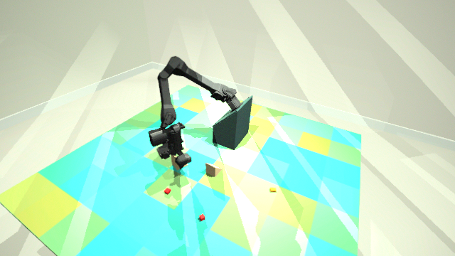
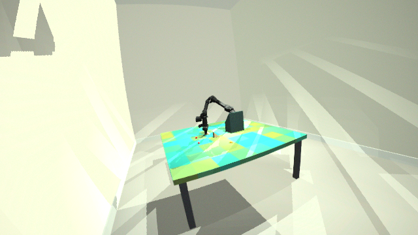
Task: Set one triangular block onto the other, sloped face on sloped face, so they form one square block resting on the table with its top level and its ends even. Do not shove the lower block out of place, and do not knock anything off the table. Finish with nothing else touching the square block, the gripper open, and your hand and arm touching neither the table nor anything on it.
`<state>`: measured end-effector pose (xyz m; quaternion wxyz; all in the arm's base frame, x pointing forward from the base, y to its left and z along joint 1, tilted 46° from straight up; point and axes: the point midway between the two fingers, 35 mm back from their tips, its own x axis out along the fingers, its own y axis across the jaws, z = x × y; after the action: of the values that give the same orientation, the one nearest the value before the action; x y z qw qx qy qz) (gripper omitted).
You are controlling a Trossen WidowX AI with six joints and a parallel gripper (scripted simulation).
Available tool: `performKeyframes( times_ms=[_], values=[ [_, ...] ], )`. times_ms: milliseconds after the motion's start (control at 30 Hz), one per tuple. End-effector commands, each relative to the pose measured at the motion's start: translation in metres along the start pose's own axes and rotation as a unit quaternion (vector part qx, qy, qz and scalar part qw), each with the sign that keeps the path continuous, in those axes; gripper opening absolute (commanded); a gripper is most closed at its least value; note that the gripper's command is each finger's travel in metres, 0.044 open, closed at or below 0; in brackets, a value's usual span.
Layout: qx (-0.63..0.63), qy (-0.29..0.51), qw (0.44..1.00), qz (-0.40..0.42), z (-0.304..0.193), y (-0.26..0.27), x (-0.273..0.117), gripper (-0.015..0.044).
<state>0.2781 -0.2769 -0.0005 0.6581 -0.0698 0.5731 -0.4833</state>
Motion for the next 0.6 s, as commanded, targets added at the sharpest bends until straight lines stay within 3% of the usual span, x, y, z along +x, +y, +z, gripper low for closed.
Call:
performKeyframes(
  times_ms=[0,300,567],
  values=[
    [-0.003,0.002,1.0,0.002,-0.002,0.001,0.002,0.0256],
    [-0.003,0.002,1.0,0.002,-0.002,0.001,0.002,0.0196],
    [-0.002,0.002,1.0,0.003,-0.001,0.001,-0.013,0.0]
  ],
)
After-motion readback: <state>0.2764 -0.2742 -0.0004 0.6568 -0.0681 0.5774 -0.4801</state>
